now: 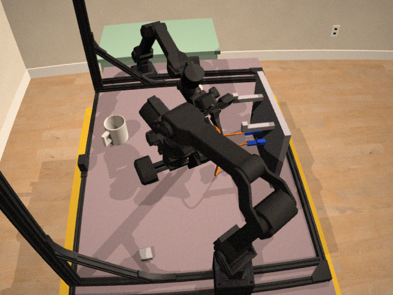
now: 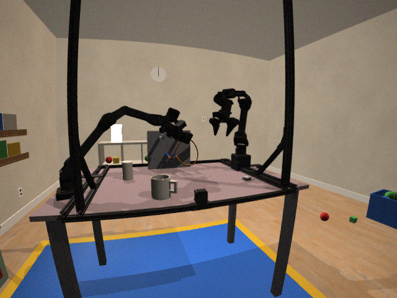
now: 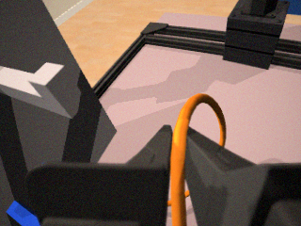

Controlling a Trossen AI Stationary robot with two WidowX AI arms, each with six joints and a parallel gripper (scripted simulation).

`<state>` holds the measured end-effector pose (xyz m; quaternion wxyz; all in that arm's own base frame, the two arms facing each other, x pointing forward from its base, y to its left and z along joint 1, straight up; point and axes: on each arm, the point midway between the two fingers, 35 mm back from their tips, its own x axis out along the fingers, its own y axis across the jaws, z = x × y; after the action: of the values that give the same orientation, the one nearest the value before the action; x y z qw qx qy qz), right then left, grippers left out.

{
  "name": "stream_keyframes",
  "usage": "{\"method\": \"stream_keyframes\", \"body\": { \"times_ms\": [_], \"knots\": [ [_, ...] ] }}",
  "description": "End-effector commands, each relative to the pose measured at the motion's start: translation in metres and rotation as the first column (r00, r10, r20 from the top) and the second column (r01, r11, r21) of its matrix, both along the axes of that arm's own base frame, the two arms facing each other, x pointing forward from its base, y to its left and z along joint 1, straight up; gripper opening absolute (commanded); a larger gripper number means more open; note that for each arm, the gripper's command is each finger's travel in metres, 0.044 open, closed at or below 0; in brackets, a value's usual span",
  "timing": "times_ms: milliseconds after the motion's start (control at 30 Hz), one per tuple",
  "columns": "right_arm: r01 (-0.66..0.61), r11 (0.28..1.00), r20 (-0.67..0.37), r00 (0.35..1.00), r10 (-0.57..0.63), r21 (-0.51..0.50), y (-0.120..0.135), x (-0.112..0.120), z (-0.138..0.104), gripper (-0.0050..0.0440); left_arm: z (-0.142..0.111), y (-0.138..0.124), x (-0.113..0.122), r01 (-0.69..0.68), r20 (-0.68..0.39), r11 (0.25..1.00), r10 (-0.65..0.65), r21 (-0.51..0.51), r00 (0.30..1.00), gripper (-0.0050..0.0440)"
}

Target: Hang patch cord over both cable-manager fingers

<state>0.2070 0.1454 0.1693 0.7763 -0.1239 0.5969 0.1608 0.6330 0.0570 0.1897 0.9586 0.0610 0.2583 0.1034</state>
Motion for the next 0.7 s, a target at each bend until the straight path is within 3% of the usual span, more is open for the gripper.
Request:
{"method": "stream_keyframes", "body": {
  "times_ms": [0,667],
  "knots": [
    [0.001,1.000,0.018,1.000,-0.001,0.014,0.001,0.000,0.007,0.0440,0.018,0.003,0.001,-0.005,0.030,1.000,0.005,-0.011,1.000,0.0025],
    [0.001,1.000,0.018,1.000,-0.001,0.014,0.001,0.000,0.007,0.0440,0.029,0.009,0.000,-0.018,0.029,0.999,0.019,-0.041,0.999,0.0025]
  ]
}}
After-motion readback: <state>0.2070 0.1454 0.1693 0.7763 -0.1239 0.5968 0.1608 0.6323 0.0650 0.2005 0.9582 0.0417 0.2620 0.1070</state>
